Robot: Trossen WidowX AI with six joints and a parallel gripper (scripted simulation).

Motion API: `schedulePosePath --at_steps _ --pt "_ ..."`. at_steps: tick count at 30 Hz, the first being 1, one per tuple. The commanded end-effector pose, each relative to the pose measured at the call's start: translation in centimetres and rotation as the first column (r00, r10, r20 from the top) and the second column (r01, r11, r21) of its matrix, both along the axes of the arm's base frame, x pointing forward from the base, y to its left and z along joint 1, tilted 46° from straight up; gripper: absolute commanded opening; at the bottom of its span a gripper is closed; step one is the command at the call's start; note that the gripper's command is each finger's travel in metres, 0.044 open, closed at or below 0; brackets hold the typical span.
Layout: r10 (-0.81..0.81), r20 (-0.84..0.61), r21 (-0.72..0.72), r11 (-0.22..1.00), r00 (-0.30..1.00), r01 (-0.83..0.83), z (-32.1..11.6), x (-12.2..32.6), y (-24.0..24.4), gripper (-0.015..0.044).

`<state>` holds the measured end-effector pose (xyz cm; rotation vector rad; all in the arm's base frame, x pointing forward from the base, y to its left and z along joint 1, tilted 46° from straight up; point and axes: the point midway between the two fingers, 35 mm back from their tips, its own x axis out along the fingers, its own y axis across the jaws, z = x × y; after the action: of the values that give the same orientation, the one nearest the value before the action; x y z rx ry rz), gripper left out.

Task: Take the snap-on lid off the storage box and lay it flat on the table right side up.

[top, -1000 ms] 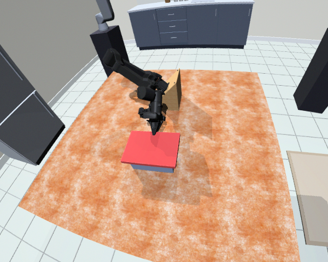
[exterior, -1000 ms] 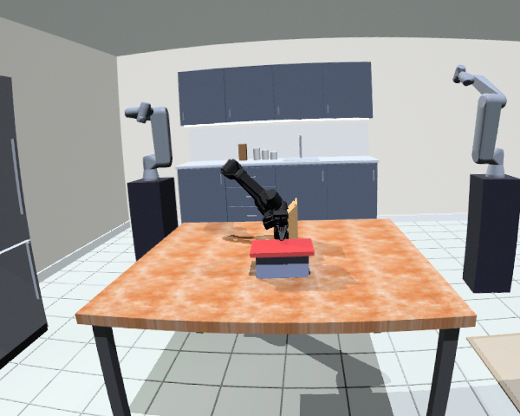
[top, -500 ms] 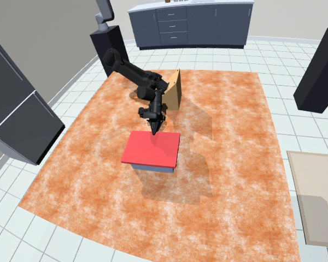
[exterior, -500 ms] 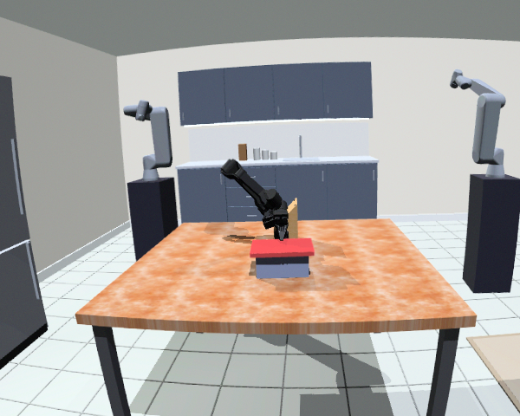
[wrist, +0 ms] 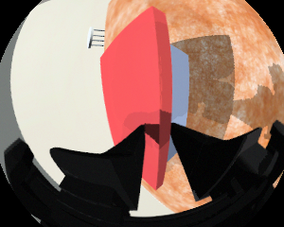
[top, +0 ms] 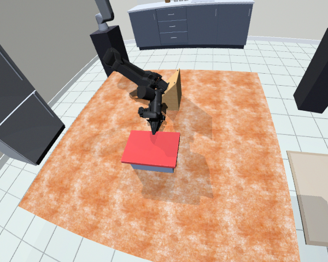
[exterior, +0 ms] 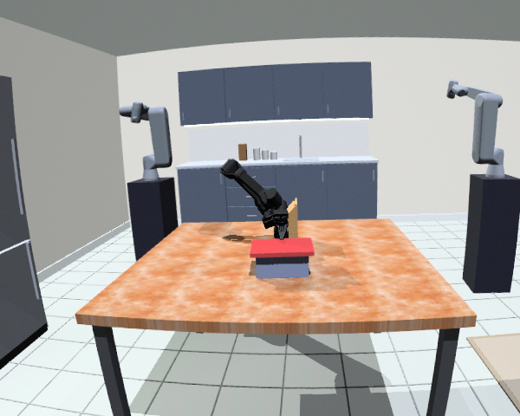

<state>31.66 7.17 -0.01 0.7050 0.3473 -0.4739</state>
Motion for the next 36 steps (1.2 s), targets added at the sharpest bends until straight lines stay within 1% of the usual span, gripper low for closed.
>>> schedulePosePath --at_steps 1,36 --pt "0.000 0.007 0.004 1.000 1.000 0.000 0.20 -0.05 0.24 0.0000" --pt "0.000 0.007 0.005 1.000 1.000 0.000 0.67 -0.21 0.75 0.0000"
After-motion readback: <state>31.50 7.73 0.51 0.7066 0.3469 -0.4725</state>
